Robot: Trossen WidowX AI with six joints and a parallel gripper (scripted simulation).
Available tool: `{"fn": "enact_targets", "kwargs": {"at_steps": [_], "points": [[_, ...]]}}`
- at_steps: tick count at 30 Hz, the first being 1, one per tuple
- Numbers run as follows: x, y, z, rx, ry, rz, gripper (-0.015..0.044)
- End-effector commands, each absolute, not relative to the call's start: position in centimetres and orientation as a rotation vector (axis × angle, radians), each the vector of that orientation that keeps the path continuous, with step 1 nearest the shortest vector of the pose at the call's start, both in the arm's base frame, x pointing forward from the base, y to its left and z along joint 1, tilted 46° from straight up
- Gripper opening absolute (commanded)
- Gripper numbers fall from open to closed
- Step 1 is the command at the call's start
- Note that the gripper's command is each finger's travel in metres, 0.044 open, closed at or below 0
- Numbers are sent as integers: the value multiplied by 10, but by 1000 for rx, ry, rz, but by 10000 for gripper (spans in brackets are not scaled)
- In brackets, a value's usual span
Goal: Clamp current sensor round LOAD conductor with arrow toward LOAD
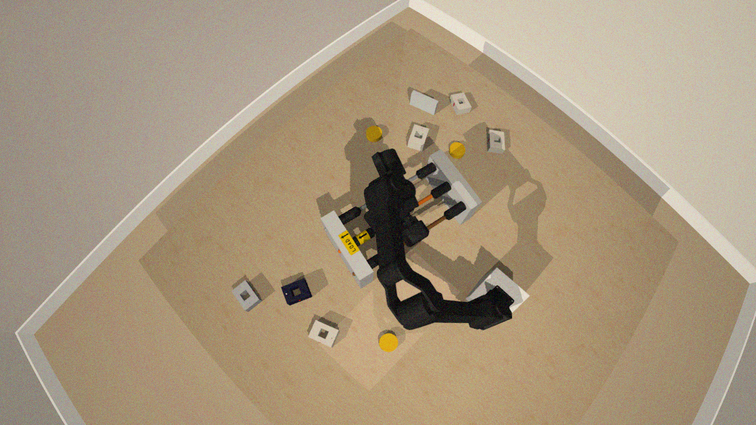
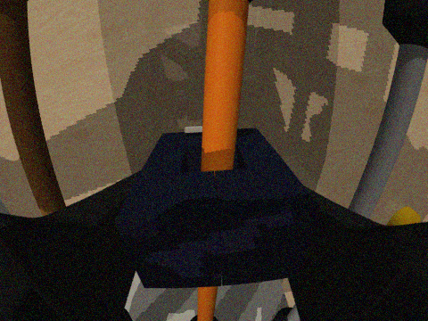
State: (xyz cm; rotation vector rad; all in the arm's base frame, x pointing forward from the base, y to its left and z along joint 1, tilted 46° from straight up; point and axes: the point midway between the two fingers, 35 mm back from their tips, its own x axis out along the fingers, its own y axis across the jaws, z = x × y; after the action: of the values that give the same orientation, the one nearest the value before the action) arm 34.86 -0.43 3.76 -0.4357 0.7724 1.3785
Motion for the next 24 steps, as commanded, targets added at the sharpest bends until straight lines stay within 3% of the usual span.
{"fn": "enact_targets", "kwargs": {"at_steps": [1,23,24], "points": [[349,-4,38,-436,773,1378,253],[349,-4,38,-436,773,1378,253],[349,-4,38,-436,773,1378,279]]}}
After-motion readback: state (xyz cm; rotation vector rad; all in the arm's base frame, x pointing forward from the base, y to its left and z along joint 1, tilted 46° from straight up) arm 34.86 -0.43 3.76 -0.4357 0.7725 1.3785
